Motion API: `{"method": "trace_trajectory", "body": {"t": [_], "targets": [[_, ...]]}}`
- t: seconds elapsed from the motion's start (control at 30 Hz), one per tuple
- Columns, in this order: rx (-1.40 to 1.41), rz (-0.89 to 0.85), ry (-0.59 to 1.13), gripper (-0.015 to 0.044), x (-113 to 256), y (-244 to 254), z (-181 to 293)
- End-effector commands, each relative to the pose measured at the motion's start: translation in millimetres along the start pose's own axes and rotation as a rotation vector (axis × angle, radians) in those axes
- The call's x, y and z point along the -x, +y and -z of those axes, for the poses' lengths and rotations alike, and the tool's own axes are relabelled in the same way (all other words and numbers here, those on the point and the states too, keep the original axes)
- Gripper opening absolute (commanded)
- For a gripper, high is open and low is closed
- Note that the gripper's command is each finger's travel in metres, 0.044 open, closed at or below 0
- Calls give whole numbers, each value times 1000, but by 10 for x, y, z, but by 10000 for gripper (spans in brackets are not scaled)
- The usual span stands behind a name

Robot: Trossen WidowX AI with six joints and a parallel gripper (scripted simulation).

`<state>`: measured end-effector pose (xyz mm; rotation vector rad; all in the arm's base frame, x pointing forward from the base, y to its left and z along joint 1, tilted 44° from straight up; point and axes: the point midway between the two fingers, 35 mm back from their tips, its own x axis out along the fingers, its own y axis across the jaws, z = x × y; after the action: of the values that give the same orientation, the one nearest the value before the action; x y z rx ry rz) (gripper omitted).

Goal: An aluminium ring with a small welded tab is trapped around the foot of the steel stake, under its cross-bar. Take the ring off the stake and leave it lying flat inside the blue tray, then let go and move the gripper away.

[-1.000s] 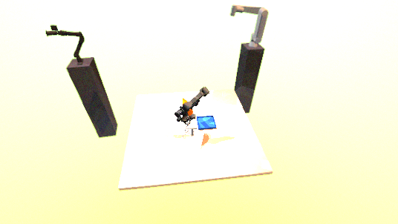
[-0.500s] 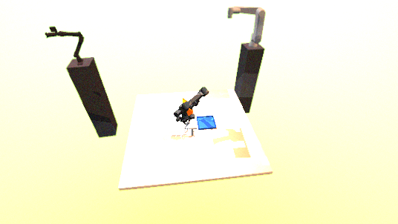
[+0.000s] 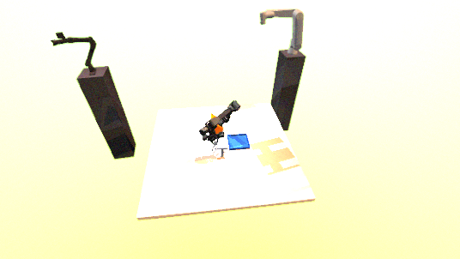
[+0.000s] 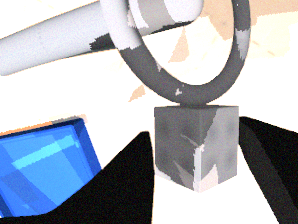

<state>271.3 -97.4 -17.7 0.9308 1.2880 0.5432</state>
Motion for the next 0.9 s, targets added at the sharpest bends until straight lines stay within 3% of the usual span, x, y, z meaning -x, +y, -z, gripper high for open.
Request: {"method": "trace_trajectory", "body": {"t": [0.0,0.87], "targets": [[5,5,-3,0,21,-30,-19],[5,5,-3,0,55,-179,-32]]}}
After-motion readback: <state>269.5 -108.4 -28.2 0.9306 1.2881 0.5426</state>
